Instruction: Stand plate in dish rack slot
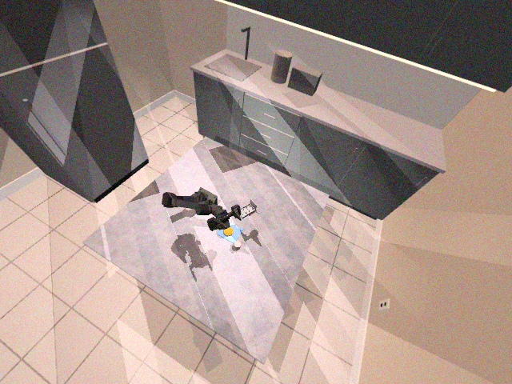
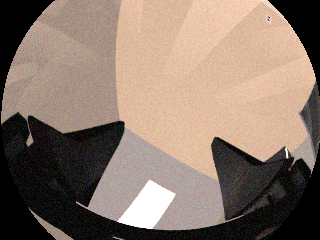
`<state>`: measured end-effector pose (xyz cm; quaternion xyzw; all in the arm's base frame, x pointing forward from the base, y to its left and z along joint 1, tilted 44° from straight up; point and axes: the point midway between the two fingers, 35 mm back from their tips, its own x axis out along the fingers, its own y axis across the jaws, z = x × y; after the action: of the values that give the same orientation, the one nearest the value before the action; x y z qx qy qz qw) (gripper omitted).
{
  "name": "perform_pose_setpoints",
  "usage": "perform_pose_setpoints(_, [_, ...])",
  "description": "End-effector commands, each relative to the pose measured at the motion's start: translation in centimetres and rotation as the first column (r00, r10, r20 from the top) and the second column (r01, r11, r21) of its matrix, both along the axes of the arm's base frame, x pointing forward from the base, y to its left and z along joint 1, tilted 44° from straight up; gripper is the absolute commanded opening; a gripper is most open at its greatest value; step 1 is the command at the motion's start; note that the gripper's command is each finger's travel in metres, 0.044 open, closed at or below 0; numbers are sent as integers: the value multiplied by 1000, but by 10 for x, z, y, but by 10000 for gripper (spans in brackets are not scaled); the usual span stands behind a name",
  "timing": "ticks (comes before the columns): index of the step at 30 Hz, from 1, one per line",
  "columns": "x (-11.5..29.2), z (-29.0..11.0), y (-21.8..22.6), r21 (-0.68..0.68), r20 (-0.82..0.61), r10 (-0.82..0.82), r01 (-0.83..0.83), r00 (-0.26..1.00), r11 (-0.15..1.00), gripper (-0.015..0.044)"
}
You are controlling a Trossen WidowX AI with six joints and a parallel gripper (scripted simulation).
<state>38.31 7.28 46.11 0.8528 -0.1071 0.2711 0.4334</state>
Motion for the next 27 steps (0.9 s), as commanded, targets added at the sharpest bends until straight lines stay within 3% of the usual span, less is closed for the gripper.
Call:
perform_pose_setpoints(1, [1, -1, 0, -3, -3, -3, 3, 1000, 1000, 400])
perform_pose_setpoints(15, [39, -60, -9, -261, -241, -210, 145, 947, 954, 400])
perform_pose_setpoints(27, [59, -116, -20, -520, -391, -393, 153, 832, 841, 400])
